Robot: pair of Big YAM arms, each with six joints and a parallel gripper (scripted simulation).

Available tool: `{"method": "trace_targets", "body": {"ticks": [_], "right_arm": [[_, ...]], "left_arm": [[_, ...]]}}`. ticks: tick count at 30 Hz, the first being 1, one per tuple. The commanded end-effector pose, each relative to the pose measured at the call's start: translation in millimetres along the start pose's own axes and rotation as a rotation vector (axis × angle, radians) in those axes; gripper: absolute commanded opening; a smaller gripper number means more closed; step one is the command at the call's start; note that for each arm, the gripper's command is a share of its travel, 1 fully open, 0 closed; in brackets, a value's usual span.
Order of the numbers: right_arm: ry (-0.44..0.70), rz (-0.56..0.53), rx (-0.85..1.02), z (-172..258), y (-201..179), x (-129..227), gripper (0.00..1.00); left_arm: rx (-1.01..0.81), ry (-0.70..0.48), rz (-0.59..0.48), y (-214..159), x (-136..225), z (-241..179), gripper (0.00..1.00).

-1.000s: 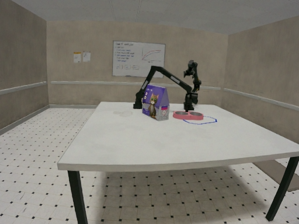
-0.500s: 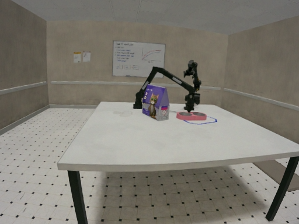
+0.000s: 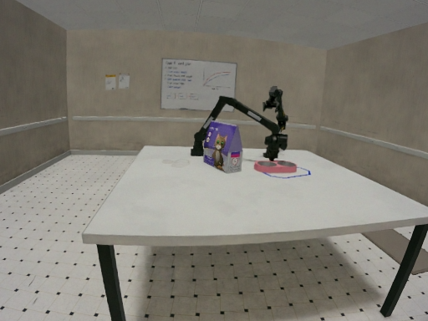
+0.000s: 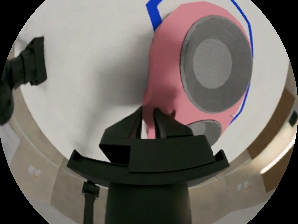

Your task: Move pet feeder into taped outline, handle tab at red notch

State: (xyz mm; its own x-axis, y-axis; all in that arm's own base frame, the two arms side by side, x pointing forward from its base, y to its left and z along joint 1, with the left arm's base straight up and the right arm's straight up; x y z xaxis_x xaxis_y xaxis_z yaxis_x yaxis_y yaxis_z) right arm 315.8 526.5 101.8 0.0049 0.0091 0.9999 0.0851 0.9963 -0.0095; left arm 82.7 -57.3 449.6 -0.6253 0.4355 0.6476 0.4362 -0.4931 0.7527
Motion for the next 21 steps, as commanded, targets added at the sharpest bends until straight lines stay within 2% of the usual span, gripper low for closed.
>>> {"method": "trace_targets", "body": {"ticks": [1,7,21], "right_arm": [[-0.019,-0.028,0.076,-19,16,10,0.10],[-0.021,-0.027,0.171,-34,30,10,0.10],[-0.022,-0.028,0.187,-40,36,10,0.10]], "left_arm": [[-0.006,-0.001,-0.023,6,7,0,1.00],[-0.006,-0.001,-0.023,6,7,0,1.00],[-0.006,-0.001,-0.023,6,7,0,1.00]]}}
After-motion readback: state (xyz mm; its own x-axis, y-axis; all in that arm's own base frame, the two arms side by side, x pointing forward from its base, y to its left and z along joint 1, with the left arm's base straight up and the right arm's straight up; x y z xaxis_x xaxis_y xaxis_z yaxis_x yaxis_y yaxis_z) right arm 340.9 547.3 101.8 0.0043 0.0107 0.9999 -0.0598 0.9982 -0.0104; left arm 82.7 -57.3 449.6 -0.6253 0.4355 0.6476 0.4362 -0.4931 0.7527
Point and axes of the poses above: on each arm, the point where the finger pads meet when closed, its own x axis back along the fingers, its own z axis across the jaws, y = z × x, the point moved 9 cm from there along x, back along the fingers, and after that the axes turned 9 degrees about -x, right-handed, at the moved point
